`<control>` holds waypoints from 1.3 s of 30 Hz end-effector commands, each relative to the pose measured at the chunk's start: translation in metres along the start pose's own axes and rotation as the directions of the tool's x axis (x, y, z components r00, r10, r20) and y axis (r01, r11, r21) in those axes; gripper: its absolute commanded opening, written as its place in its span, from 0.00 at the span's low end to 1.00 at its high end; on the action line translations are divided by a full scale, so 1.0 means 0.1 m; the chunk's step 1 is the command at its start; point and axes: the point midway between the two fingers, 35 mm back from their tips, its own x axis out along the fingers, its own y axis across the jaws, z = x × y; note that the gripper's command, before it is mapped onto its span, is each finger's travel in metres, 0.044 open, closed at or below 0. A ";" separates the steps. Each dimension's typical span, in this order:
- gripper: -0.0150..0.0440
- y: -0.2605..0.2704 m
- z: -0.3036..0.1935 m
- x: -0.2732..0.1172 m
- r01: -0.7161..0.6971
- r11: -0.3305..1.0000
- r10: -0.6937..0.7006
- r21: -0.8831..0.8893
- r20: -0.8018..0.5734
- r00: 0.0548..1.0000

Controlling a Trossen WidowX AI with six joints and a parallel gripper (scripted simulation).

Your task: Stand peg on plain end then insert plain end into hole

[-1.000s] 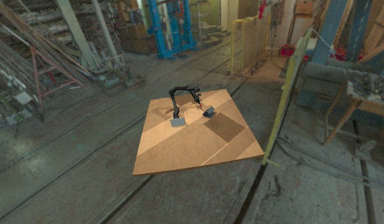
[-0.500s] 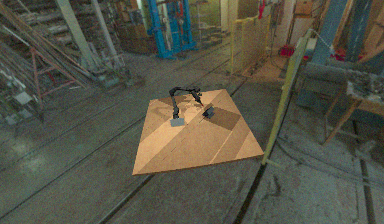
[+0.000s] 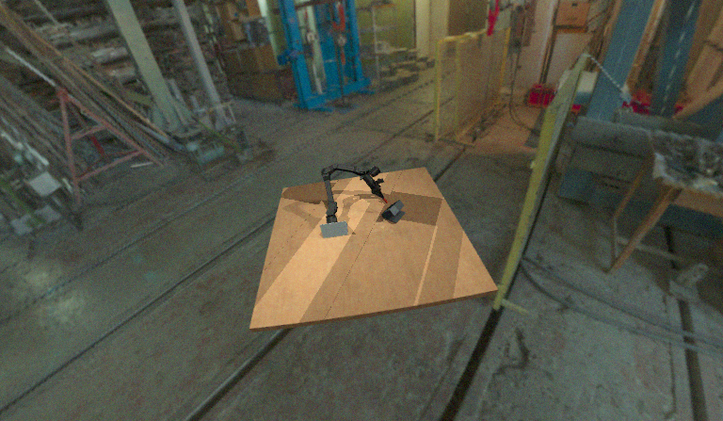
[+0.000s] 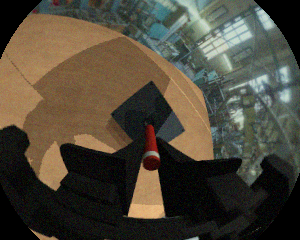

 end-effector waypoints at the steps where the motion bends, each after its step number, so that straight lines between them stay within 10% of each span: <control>1: 0.25 0.00 -0.02 0.06 0.005 1.000 -0.005 0.002 0.001 1.000; 39: 0.25 0.01 0.00 0.27 -0.002 1.000 0.002 -0.007 0.010 1.000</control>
